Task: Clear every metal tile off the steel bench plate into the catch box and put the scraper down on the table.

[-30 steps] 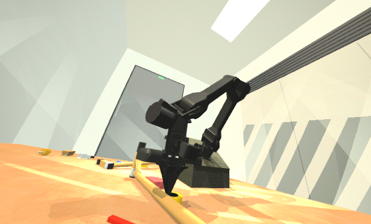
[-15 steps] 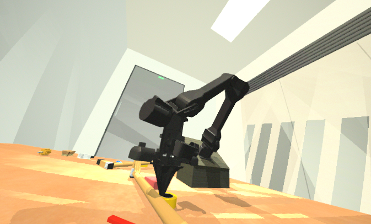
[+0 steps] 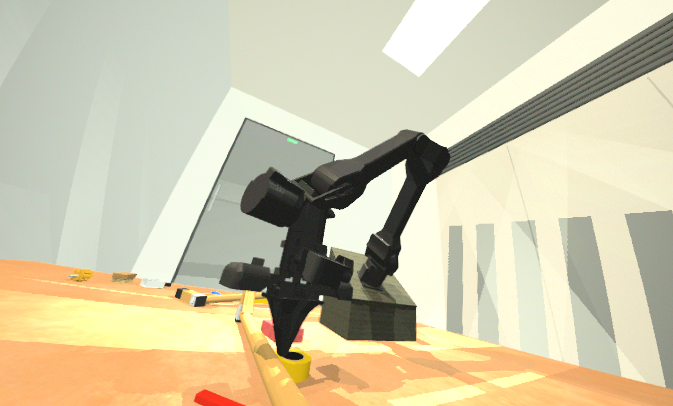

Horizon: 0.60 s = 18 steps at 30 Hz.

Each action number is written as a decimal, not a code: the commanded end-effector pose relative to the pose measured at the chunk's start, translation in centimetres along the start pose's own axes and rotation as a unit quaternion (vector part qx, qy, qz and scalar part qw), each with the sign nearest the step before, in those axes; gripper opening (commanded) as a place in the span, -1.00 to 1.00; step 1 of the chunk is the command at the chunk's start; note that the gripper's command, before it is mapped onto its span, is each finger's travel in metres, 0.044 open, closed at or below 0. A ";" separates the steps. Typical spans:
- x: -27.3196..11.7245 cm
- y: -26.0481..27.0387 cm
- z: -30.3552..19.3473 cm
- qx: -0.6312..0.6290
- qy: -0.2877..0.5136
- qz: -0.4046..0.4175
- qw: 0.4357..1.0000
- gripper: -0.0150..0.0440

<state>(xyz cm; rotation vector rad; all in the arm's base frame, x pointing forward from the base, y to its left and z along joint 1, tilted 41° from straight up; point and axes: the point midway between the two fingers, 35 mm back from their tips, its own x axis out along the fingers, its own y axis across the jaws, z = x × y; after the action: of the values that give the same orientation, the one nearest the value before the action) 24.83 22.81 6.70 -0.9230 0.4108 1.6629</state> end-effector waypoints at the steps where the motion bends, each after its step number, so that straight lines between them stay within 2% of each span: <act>1: 0.7 -1.1 -0.3 -0.010 0.004 -0.003 1.000 -0.49; 9: 0.8 -1.8 -0.4 -0.010 0.004 -0.003 1.000 -0.49; 18: -1.7 -2.7 -0.8 0.000 0.003 -0.038 0.999 -0.49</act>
<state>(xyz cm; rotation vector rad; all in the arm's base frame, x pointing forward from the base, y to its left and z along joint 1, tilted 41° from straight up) 27.36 22.39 7.23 -0.9280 0.3862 1.6098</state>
